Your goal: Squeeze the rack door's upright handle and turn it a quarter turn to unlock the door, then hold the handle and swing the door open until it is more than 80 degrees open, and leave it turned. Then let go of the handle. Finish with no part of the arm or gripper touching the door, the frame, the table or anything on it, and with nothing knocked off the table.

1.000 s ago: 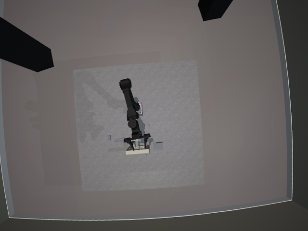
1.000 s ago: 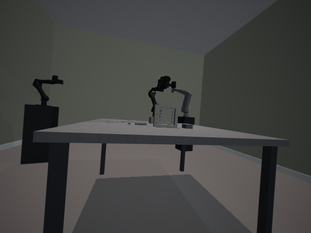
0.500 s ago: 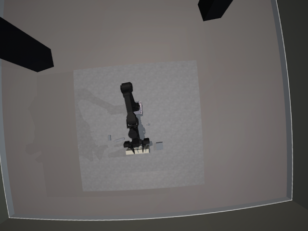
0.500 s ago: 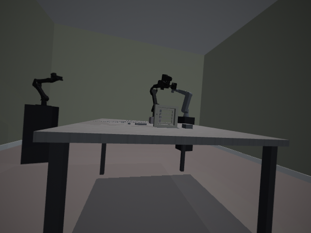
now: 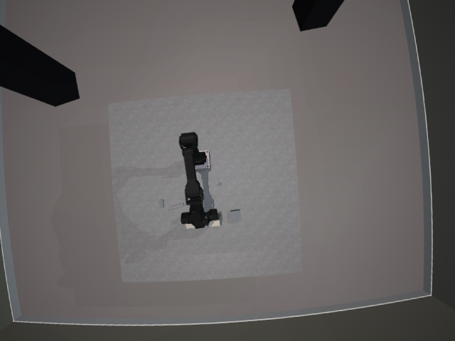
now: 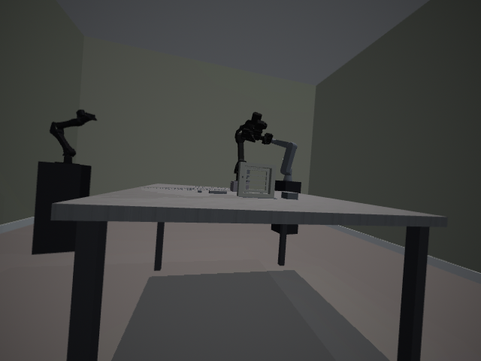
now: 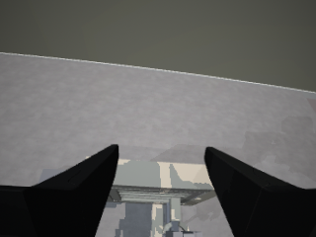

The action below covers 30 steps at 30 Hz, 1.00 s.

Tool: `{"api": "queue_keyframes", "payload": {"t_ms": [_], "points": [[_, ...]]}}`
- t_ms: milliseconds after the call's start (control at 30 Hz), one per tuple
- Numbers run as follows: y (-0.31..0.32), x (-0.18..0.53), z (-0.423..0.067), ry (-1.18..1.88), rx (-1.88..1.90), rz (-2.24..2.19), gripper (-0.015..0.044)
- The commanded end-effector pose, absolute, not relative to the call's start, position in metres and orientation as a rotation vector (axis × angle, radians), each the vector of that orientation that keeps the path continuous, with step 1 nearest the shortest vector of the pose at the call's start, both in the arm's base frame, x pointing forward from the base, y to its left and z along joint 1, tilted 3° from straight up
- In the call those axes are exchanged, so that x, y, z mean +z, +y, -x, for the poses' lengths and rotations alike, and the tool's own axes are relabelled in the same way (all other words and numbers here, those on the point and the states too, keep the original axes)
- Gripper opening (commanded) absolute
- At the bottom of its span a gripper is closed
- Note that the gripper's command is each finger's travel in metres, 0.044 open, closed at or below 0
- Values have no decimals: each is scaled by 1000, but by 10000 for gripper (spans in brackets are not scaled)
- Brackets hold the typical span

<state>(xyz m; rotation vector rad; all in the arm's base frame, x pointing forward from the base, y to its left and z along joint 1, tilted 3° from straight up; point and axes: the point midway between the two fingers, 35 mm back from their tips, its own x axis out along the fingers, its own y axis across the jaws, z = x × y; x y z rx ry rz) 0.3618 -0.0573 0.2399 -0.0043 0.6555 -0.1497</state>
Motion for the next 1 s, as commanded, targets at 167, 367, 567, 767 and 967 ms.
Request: {"api": "queue_keyframes", "payload": {"t_ms": [167, 367, 567, 767, 967], "points": [[-71, 207, -361, 903, -157, -8, 298], [-81, 188, -355, 1072, -161, -26, 298], [-89, 172, -346, 1240, -159, -51, 298], [-96, 159, -335, 1407, -151, -83, 298], [-103, 149, -322, 1567, -136, -121, 298]]}}
